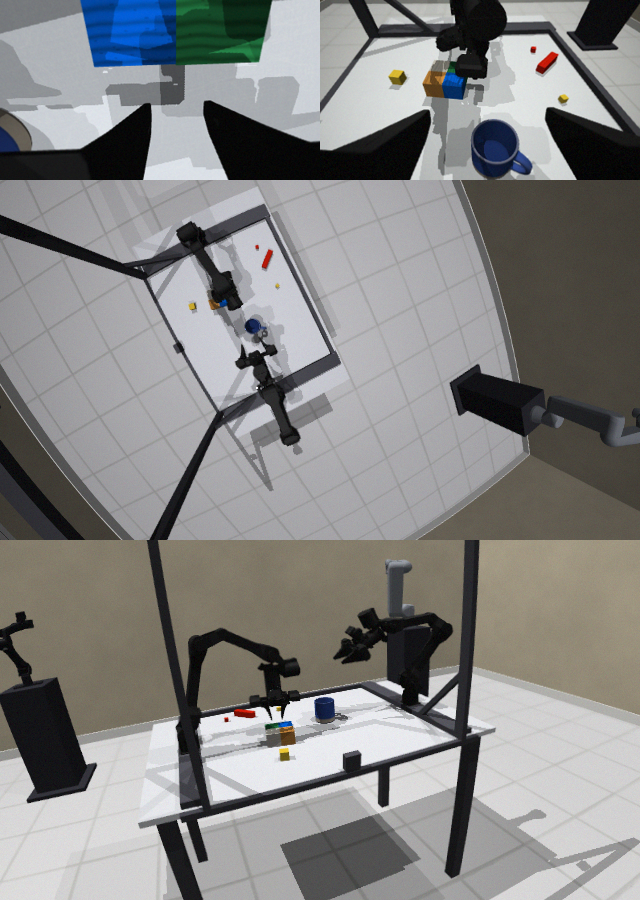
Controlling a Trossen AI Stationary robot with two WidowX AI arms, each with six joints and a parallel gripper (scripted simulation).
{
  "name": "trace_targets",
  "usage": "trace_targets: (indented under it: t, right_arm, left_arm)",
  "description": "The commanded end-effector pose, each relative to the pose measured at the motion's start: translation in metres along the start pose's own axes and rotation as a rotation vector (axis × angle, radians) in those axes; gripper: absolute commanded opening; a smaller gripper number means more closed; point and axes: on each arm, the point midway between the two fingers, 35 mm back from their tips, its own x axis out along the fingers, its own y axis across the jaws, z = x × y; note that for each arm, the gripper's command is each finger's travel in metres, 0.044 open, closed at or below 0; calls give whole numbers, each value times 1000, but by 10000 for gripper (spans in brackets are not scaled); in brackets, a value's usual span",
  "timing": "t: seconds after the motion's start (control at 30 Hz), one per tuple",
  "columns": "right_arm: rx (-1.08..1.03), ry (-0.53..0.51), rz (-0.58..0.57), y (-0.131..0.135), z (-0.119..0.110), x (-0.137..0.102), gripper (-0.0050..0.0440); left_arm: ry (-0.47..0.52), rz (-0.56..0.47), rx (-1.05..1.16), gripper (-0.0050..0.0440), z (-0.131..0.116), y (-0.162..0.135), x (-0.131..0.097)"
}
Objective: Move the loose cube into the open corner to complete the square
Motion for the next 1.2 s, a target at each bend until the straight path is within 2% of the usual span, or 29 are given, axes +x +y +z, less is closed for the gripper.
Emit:
trace_targets:
  t: [0.0, 0.07, 0.23, 0.53, 1.17]
  right_arm:
    - [-1, -40, -2, -2, 17, -3, 400]
    - [-2, -38, -1, -2, 18, -2, 400]
    - [0, 11, 2, -2, -2, 4, 400]
    - [0, 22, 5, -1, -10, 8, 400]
    - [1, 14, 5, -1, -10, 8, 400]
  left_arm:
    - [6, 28, 14, 174, -2, 5, -9]
    - [5, 27, 14, 174, -1, 2, -8]
    - [0, 8, 12, 174, -1, 0, 12]
    - [0, 8, 12, 174, 0, 1, 28]
    - [5, 35, 10, 174, 20, 4, 23]
